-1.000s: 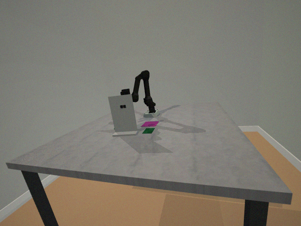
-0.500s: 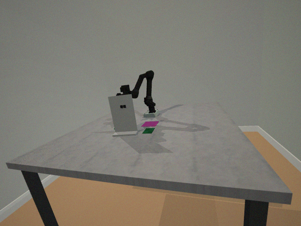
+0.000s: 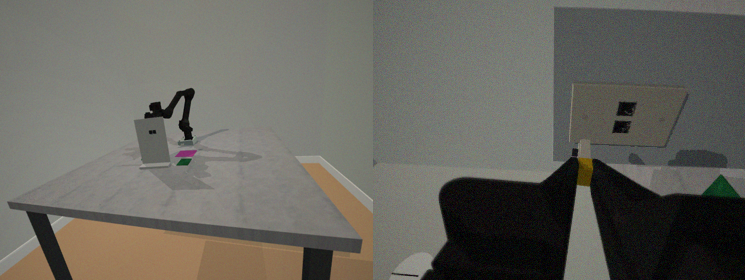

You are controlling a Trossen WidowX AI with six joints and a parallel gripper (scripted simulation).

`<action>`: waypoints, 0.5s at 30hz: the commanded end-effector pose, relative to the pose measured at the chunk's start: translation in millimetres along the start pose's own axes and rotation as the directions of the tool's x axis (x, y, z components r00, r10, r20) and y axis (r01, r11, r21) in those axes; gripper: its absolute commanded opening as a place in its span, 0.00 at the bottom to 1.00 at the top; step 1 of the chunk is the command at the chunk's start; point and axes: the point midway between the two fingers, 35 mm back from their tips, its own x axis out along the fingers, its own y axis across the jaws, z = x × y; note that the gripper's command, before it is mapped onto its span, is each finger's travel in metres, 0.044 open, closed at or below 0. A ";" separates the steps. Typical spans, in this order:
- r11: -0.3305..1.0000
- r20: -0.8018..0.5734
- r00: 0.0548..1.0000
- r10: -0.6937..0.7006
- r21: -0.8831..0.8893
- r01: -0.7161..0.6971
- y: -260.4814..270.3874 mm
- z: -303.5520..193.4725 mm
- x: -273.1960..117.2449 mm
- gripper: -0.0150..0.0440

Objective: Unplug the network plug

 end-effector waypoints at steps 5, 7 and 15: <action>0.997 0.012 0.999 -0.035 0.073 0.034 -5.3 -10.7 14.8 0.25; 0.995 0.016 0.999 -0.048 0.092 0.047 -8.0 -13.5 18.6 0.25; 0.981 0.027 0.993 -0.112 0.164 0.106 -20.1 -26.4 32.1 0.25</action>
